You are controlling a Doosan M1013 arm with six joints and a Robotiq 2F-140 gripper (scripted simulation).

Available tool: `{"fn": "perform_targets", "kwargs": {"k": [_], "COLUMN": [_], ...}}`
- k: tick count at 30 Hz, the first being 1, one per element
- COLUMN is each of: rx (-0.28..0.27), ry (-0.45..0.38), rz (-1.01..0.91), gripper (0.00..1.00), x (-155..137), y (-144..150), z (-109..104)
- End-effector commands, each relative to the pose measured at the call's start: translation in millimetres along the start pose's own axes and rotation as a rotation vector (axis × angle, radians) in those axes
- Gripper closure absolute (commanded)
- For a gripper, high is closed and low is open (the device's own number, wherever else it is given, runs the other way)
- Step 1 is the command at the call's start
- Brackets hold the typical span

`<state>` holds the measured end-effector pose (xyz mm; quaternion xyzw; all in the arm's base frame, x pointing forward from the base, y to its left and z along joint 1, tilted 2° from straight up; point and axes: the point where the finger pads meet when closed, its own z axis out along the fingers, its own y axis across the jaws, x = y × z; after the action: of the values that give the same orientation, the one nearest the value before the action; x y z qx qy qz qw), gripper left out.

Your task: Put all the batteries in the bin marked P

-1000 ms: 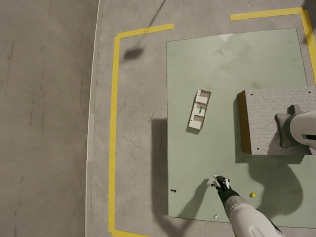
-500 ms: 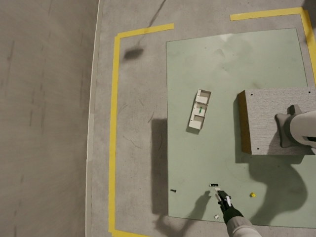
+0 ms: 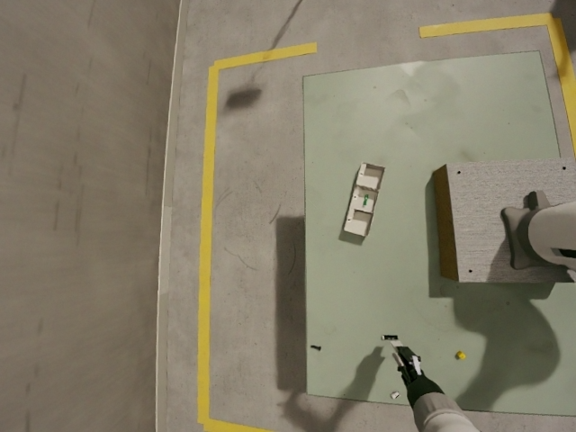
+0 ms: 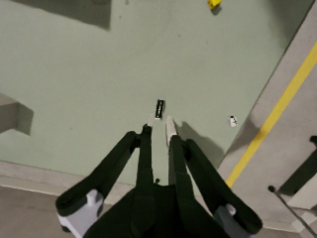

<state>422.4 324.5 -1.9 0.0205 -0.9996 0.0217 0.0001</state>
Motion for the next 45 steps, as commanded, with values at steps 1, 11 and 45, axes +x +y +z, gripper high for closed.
{"fn": "perform_targets", "kwargs": {"k": [1,11,45], "rx": [-0.001,-0.001,-0.001], "ry": [-0.001,-0.001,-0.001], "rz": [0.0,0.0,0.0], "gripper": [0.74,0.74,0.74], "x": [-0.3,-0.3,-0.4], "y": [-0.1,-0.4,-0.5], "z": [-0.5,-0.5,73.7]}}
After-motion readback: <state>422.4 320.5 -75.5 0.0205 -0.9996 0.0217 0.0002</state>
